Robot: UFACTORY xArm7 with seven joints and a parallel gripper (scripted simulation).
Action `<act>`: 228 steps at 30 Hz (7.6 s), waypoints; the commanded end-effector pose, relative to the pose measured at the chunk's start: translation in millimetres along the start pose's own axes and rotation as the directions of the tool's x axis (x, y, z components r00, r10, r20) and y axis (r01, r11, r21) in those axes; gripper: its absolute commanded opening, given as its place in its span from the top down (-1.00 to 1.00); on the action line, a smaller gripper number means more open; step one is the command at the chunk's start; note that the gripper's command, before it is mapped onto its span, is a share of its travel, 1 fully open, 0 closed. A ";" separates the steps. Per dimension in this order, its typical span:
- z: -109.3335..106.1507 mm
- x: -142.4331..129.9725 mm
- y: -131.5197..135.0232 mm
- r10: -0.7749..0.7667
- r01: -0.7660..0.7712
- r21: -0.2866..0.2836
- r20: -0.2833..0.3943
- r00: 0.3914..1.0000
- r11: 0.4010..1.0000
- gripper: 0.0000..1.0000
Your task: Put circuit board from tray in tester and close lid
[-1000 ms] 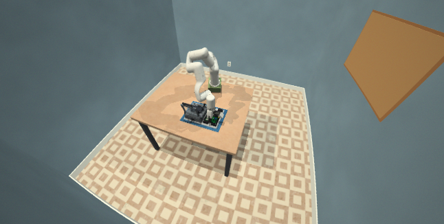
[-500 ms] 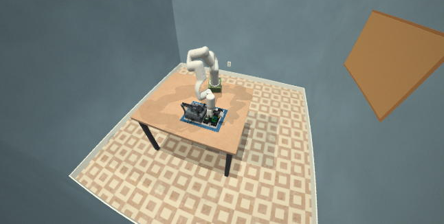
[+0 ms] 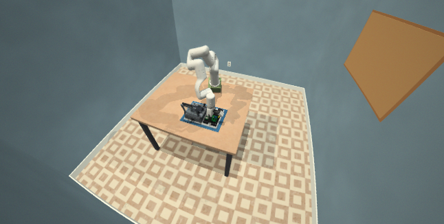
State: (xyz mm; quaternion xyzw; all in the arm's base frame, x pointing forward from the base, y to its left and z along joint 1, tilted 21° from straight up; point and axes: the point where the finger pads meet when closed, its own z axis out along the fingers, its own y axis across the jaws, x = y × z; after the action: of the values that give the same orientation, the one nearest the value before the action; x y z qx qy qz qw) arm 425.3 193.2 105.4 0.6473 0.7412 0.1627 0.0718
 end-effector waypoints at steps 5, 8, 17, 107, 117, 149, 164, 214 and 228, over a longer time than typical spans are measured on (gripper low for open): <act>-3.9 0.3 0.8 0.000 0.000 -0.002 -0.001 1.000 1.000 -0.58; -4.2 0.3 0.8 0.000 0.000 -0.002 -0.001 1.000 1.000 -0.58; -4.6 0.3 0.8 0.000 0.000 -0.002 -0.001 1.000 1.000 -0.58; -74.2 0.2 0.7 -0.064 0.064 -0.002 -0.001 0.998 0.998 -0.58; -74.2 0.2 0.7 -0.121 0.121 -0.002 -0.001 0.993 0.993 -0.58; -74.2 0.2 0.7 -0.486 0.486 -0.002 0.000 0.874 0.874 -0.58; -74.2 0.2 0.7 -0.732 0.732 -0.002 0.001 0.681 0.681 -0.58; -74.2 0.2 0.7 -0.928 0.928 0.000 0.002 -0.373 -0.373 -0.58; -74.2 0.2 0.7 -0.778 0.778 0.000 0.002 -0.629 -0.629 -0.58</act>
State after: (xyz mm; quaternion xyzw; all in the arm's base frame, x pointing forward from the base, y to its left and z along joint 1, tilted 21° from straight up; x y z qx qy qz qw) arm 401.8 182.1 173.8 -0.3360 0.9246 0.0137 0.1791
